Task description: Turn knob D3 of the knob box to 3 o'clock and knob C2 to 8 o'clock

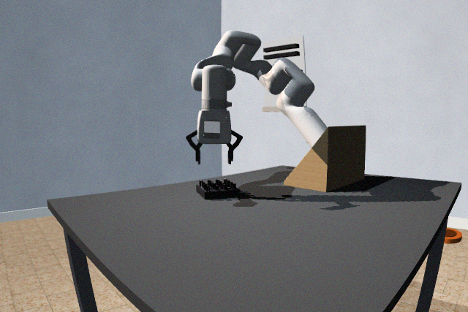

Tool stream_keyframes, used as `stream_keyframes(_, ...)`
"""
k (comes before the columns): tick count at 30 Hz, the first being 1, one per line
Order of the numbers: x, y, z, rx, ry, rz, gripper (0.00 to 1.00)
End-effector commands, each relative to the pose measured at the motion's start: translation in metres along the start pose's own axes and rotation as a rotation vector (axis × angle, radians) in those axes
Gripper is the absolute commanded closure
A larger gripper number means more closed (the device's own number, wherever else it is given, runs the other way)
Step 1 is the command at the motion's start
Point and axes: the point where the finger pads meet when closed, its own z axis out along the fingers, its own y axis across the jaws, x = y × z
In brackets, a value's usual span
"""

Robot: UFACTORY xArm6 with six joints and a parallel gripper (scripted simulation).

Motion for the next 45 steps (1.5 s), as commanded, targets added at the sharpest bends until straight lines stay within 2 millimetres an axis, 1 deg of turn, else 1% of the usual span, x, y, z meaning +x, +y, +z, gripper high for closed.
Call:
stream_keyframes(1,-0.0003,0.0078,-0.0027,0.009,0.005,-0.144,0.0)
stream_keyframes(4,-0.0006,0.01,-0.0033,0.009,0.005,-0.186,0.0)
stream_keyframes(10,-0.0006,0.0103,-0.0033,0.009,0.005,-0.193,0.0)
stream_keyframes(11,-0.0006,0.0103,-0.0033,0.009,0.005,-0.193,0.81)
stream_keyframes(45,-0.0006,0.0103,-0.0033,0.009,0.005,-0.193,0.81)
